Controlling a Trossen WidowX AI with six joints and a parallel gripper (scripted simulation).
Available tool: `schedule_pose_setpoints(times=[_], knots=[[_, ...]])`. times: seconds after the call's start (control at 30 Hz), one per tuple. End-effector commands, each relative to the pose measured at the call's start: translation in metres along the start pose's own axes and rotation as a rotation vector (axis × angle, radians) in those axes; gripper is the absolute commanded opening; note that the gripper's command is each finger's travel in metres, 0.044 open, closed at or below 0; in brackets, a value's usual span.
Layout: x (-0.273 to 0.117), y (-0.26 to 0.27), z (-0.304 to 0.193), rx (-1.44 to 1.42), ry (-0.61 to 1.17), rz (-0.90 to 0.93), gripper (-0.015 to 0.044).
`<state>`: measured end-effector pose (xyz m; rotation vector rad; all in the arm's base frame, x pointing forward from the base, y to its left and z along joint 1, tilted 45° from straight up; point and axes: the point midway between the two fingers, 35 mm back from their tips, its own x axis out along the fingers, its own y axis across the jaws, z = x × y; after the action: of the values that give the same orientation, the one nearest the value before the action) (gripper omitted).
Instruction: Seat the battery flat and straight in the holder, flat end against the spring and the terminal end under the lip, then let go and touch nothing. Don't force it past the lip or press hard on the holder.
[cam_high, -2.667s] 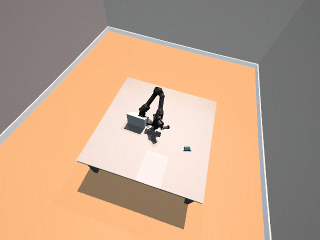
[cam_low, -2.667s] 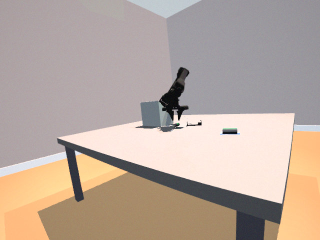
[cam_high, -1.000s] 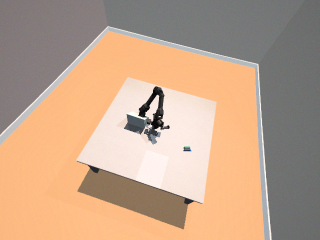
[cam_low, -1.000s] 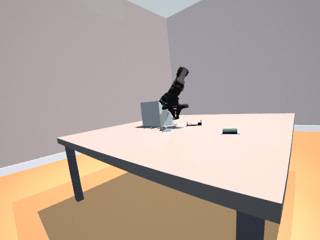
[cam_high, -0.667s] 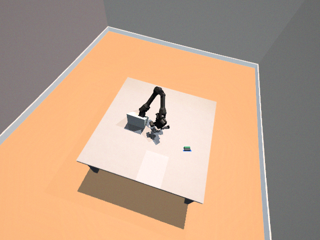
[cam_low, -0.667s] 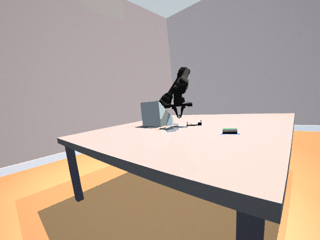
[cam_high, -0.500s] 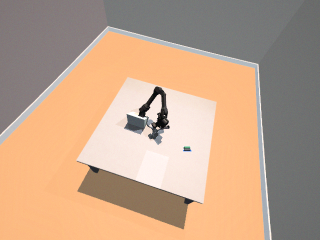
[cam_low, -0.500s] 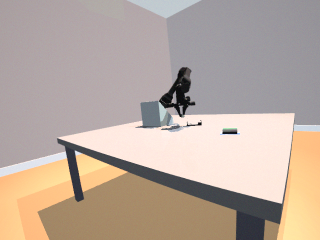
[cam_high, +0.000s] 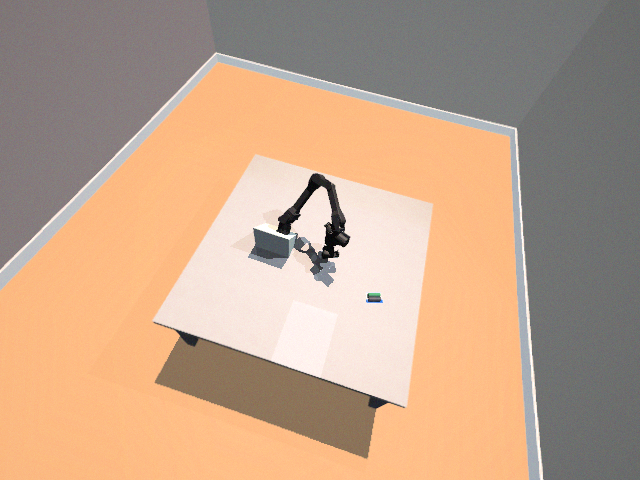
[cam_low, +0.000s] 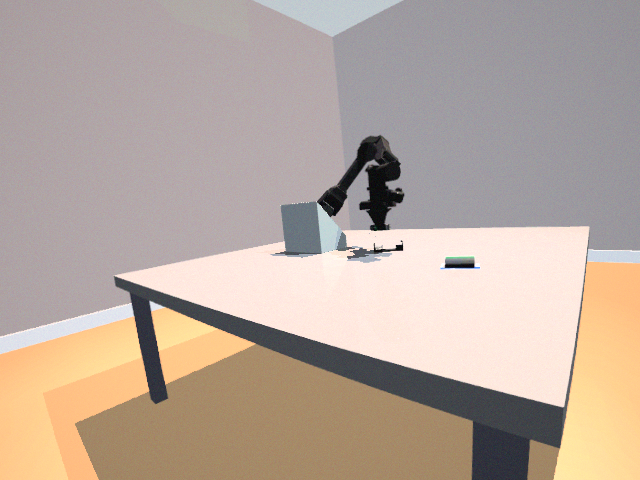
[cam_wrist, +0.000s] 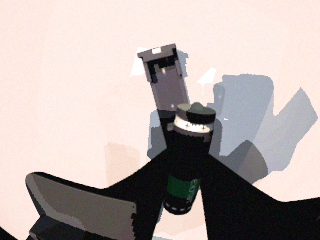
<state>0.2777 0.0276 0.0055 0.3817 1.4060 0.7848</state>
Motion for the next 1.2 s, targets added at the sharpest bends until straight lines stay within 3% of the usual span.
schedule_pose_setpoints(times=[0.0,0.13,1.17], knots=[[-0.003,0.008,0.014,-0.22,-0.007,0.002,0.0065],[-0.005,0.014,0.022,-0.363,-0.009,0.001,0.0065],[0.036,0.017,0.028,-0.336,-0.278,0.017,0.0065]])
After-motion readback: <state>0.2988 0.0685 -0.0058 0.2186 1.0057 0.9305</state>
